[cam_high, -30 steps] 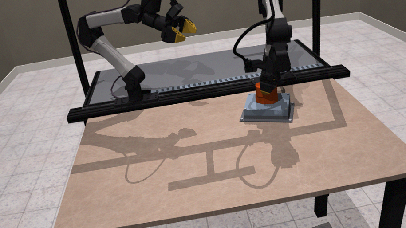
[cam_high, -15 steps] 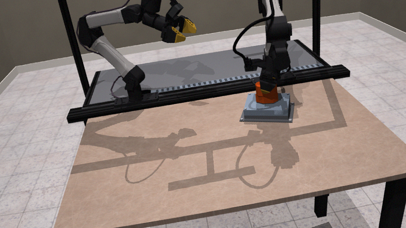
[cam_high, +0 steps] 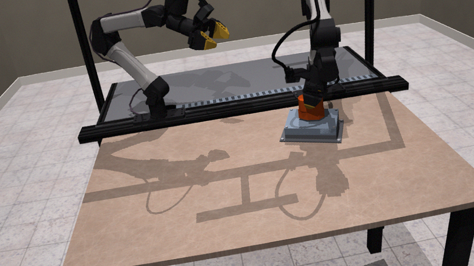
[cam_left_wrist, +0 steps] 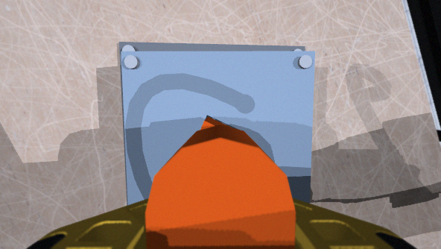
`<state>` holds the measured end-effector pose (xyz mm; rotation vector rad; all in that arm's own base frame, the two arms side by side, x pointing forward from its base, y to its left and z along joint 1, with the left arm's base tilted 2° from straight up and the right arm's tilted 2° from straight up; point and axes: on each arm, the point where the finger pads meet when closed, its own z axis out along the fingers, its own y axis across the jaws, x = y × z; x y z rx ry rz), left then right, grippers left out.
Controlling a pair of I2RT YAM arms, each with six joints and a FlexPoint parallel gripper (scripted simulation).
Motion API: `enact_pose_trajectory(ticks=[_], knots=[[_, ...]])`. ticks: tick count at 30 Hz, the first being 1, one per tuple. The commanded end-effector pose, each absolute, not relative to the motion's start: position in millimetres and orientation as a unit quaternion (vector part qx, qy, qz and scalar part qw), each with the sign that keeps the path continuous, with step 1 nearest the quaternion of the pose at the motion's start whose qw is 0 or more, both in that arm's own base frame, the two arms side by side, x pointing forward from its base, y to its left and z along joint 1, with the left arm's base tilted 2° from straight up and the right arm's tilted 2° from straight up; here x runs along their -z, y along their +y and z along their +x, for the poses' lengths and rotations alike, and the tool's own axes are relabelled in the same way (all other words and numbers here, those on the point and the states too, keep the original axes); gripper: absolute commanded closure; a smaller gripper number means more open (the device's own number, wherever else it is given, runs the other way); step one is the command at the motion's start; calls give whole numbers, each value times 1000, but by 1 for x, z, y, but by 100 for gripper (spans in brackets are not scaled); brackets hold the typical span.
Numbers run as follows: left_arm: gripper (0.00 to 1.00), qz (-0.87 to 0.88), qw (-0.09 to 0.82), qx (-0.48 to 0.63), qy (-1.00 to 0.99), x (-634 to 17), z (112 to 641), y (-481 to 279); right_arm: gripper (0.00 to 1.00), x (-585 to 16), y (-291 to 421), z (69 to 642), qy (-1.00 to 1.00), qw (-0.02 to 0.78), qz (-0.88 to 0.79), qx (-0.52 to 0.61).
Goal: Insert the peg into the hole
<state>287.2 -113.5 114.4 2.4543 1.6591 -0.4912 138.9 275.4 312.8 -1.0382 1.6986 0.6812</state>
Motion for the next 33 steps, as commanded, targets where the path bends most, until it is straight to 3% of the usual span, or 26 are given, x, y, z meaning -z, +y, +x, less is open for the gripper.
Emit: enact_pose_trajectory(ticks=[1,33], knots=[[67,814,79,163,551,-124,294,-116,0,-324,275,136,692,505,-425,-292],[67,815,86,152,553,-109,290,-113,0,-324,275,136,692,505,-425,-292]])
